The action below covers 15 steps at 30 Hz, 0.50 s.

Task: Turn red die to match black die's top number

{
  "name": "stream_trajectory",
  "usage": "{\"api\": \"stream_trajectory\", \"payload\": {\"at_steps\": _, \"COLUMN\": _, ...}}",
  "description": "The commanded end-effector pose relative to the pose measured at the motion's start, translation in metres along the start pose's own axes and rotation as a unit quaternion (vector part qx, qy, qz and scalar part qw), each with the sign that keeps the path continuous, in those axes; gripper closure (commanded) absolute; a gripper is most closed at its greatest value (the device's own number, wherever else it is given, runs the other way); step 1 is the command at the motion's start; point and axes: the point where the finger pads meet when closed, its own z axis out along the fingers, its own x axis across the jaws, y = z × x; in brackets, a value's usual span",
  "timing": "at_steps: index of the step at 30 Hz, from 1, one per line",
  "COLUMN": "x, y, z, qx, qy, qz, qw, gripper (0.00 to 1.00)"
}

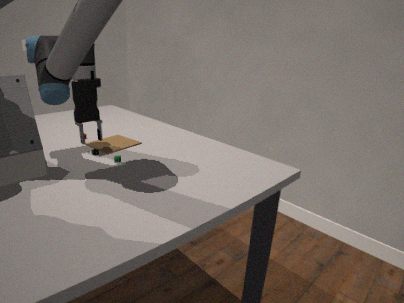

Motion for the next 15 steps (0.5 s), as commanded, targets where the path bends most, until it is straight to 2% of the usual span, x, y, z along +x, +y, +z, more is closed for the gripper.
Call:
{"api": "stream_trajectory", "payload": {"at_steps": 1, "x": -0.006, "y": 0.035, "z": 0.000, "qx": 0.001, "qy": 0.002, "qz": 0.001, "qw": 1.000, "gripper": 0.00}}
{"api": "stream_trajectory", "payload": {"at_steps": 3, "x": -0.006, "y": 0.035, "z": 0.000, "qx": 0.001, "qy": 0.002, "qz": 0.001, "qw": 1.000, "gripper": 0.00}}
{"api": "stream_trajectory", "payload": {"at_steps": 15, "x": -0.016, "y": 0.112, "z": 0.000, "qx": 0.001, "qy": 0.002, "qz": 0.001, "qw": 1.000, "gripper": 0.00}}
